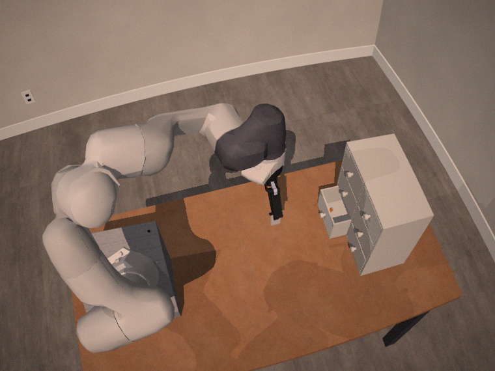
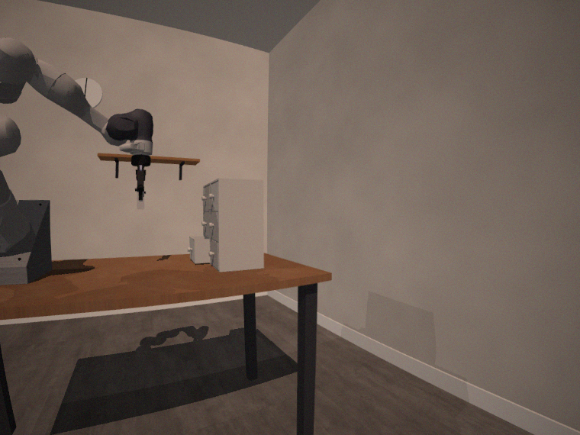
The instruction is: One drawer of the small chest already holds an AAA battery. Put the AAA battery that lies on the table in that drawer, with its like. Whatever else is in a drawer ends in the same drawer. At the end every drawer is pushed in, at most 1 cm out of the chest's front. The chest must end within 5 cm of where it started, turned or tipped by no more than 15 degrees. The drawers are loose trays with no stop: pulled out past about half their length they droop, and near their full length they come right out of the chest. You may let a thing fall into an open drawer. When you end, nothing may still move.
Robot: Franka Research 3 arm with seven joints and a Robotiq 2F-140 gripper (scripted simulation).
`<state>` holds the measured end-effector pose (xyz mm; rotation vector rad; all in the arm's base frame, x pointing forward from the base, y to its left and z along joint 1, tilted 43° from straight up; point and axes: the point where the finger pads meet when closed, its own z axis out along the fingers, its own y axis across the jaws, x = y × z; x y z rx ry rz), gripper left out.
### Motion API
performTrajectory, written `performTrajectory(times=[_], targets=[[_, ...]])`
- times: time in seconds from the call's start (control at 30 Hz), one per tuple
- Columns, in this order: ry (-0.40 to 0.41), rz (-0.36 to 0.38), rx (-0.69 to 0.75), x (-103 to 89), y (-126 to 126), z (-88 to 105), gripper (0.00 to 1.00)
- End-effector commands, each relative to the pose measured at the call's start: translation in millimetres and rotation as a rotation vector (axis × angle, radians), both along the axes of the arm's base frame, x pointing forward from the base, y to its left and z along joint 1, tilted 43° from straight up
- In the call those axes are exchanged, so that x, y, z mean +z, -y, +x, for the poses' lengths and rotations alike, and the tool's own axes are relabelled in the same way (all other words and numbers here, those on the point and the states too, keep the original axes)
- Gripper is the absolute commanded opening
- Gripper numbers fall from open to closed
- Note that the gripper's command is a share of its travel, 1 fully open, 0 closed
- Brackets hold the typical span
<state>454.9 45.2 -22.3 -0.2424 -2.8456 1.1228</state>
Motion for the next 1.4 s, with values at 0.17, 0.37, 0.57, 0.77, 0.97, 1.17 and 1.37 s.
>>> performTrajectory(times=[0.17, 0.37, 0.57, 0.77, 0.97, 1.17, 1.37], targets=[[0.011, -0.008, -0.035, 12.3, -27, -34.4, 1.00], [0.011, -0.008, -0.036, 15.6, -36, -43.9, 1.00], [0.011, -0.009, -0.036, 15.7, -37, -44.1, 1.00], [0.027, -0.011, -0.021, 14.0, -35, -42.3, 1.00], [0.084, -0.022, 0.034, 8.6, -28, -35.8, 1.00], [0.147, -0.034, 0.095, 2.4, -21, -28.5, 1.00], [0.273, -0.058, 0.216, -9.9, -6, -14.1, 1.00]])
